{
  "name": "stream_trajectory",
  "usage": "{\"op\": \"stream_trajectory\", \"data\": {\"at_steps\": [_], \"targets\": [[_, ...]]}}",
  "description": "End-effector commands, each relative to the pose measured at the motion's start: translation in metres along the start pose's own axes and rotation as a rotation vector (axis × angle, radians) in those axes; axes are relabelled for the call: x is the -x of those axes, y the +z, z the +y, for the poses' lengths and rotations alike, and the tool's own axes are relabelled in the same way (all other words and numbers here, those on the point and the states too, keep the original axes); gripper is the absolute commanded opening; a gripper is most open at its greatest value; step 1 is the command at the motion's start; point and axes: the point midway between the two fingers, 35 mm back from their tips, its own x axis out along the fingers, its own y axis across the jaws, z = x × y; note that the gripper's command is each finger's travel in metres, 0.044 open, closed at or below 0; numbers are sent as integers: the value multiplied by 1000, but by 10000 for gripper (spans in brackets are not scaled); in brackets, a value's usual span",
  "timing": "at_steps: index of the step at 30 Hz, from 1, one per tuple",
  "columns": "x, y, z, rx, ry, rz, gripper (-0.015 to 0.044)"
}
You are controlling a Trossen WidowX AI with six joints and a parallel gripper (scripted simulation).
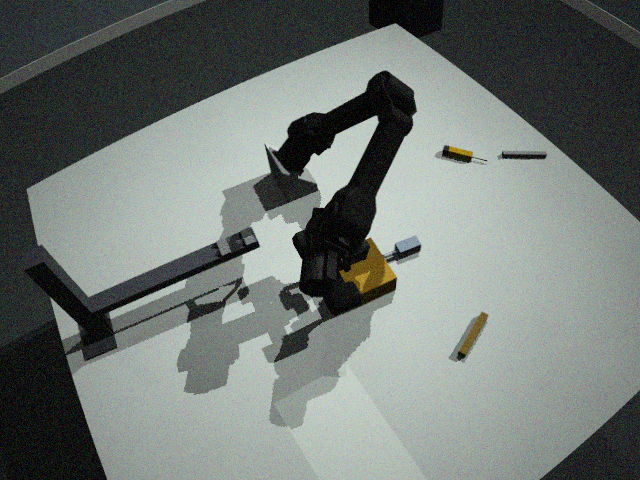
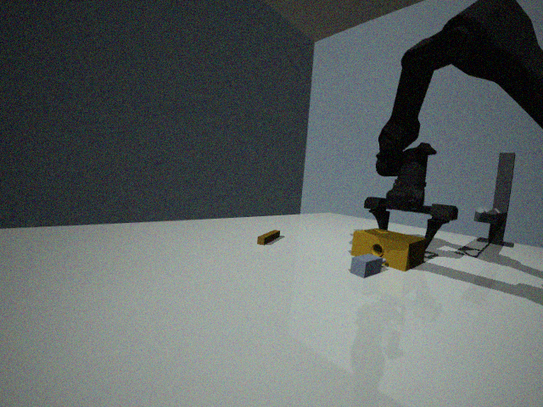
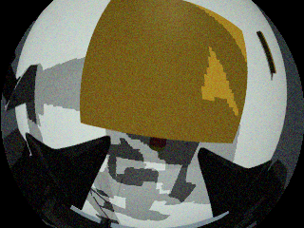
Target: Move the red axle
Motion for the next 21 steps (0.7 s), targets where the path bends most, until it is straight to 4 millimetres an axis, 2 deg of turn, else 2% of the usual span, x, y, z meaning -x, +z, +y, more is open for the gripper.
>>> {"op": "stream_trajectory", "data": {"at_steps": [1, 2, 17, 21], "targets": [[-1, 1, 1, -4, 1, -6, 440], [-1, 1, 1, -4, 1, -6, 440], [0, 0, 0, 0, 0, 0, 46], [0, 0, 0, 0, 0, 0, 20]]}}
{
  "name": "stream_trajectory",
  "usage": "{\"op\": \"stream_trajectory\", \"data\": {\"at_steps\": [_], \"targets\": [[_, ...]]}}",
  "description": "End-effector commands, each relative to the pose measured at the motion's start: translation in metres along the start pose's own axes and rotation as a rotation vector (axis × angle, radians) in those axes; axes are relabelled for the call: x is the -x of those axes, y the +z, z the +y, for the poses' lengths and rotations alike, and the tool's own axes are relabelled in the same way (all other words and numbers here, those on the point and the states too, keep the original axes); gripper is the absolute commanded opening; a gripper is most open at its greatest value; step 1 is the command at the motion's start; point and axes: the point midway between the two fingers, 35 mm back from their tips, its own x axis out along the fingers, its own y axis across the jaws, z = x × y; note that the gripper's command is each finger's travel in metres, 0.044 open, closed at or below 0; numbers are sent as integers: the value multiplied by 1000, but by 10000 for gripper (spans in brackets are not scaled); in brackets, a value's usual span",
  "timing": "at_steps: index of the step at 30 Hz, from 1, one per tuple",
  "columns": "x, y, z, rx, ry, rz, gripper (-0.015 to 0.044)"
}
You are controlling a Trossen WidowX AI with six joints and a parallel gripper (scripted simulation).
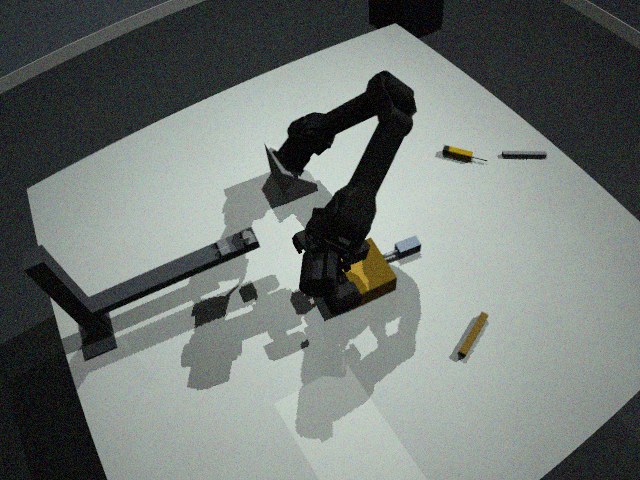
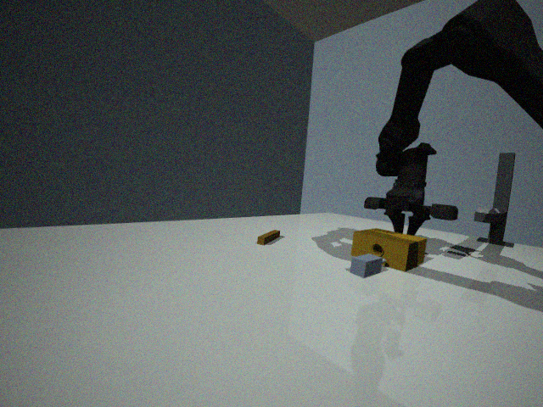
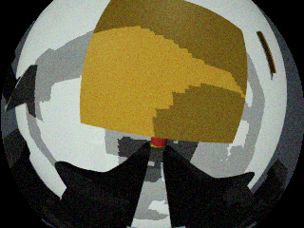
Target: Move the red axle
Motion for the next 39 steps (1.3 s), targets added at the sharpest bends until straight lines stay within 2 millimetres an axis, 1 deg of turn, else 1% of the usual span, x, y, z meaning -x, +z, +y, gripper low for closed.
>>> {"op": "stream_trajectory", "data": {"at_steps": [1, 3, 8, 39], "targets": [[0, 0, 0, 0, 0, 0, 13], [0, 0, 0, 0, 0, 0, 0], [0, -4, -1, 0, 0, 1, 0], [2, -54, -3, -2, -1, 3, 0]]}}
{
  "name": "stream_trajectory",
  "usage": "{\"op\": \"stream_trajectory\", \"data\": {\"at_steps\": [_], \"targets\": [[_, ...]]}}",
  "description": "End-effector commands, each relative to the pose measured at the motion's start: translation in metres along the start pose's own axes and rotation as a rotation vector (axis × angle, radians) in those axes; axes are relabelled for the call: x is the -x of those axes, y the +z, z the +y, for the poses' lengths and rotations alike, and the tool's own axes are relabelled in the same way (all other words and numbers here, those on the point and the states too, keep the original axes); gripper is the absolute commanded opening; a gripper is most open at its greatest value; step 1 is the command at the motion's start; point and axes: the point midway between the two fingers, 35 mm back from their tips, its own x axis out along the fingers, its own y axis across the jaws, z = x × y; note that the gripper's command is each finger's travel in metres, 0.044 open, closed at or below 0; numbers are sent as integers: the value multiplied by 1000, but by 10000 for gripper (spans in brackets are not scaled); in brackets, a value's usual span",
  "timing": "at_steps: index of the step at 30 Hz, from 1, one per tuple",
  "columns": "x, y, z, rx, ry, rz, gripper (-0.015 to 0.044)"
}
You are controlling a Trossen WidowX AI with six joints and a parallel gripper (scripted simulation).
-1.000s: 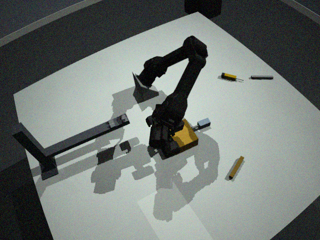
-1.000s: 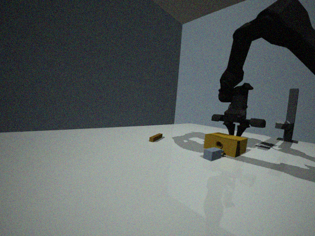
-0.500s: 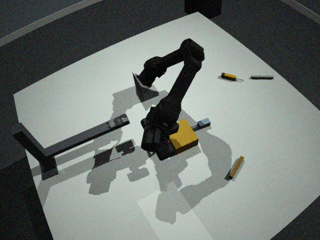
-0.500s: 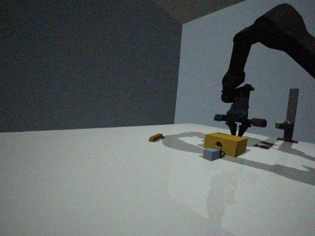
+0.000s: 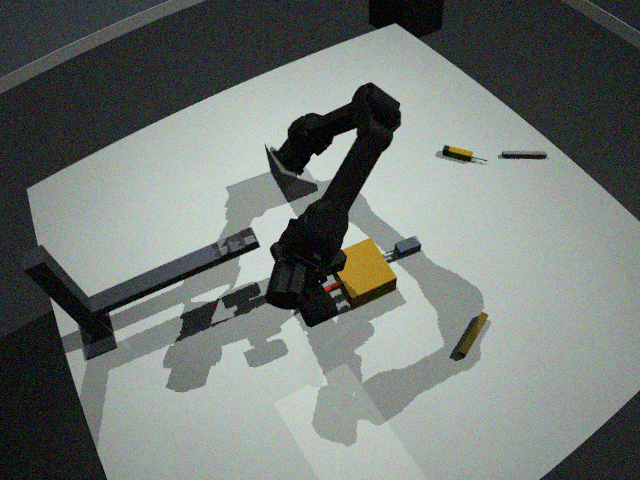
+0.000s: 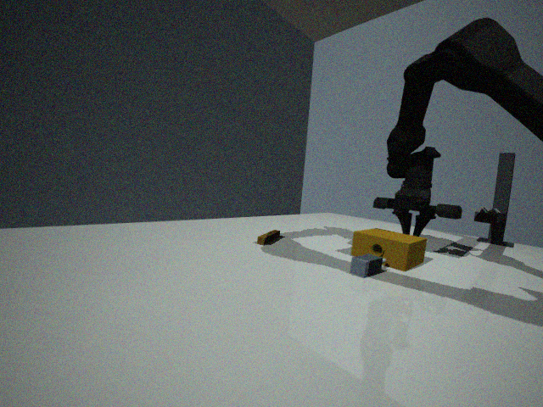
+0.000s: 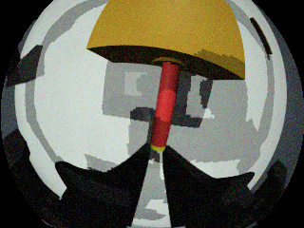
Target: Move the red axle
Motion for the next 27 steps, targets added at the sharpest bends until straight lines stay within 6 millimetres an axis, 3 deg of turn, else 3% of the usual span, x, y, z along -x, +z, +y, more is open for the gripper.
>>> {"op": "stream_trajectory", "data": {"at_steps": [1, 21, 27], "targets": [[1, -7, -1, 5, 0, 6, 0], [0, -40, 1, 5, 0, 3, 0], [-2, -42, 2, 5, 0, 3, 0]]}}
